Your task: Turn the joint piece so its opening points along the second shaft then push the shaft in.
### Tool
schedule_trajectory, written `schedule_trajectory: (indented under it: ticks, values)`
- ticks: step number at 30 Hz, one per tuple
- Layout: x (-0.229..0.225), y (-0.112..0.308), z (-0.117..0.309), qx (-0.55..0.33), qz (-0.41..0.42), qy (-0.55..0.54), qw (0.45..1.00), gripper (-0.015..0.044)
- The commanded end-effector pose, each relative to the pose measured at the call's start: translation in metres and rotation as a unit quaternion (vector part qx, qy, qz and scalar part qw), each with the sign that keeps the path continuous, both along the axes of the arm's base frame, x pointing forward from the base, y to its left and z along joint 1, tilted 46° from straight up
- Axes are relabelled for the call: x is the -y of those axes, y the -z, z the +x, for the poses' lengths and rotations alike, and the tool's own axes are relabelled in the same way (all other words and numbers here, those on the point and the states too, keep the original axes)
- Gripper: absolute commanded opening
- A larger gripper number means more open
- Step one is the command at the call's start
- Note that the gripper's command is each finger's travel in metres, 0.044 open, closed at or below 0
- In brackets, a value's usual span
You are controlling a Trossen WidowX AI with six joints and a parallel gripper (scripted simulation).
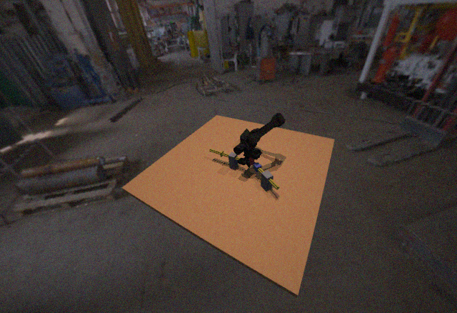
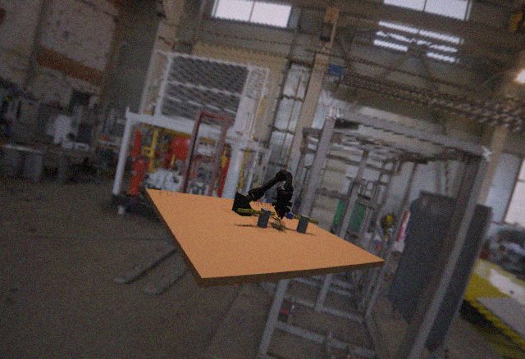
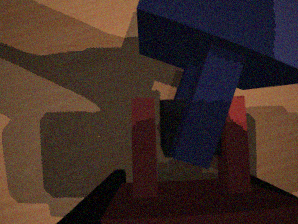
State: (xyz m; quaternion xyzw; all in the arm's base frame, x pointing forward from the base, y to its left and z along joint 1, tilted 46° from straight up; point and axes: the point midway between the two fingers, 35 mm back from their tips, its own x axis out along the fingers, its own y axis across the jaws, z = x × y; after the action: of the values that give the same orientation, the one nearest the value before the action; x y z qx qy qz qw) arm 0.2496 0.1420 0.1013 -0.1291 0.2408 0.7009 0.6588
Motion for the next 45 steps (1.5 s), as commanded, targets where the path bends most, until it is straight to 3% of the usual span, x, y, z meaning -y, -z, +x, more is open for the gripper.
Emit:
schedule_trajectory:
  ticks: [1,31,36,39,45]
  values:
    - [-0.0001,0.0001,0.0001,0.002,0.002,-0.001,1.000,0.0000]
    - [-0.0001,0.0001,0.0001,0.001,0.002,-0.001,1.000,0.0000]
    - [-0.0001,0.0001,0.0001,0.001,0.002,-0.001,1.000,0.0131]
    - [-0.0001,0.0001,0.0001,0.001,0.002,-0.001,1.000,0.0147]
    - [-0.0001,0.0001,0.0001,0.001,0.002,-0.001,1.000,0.0304]
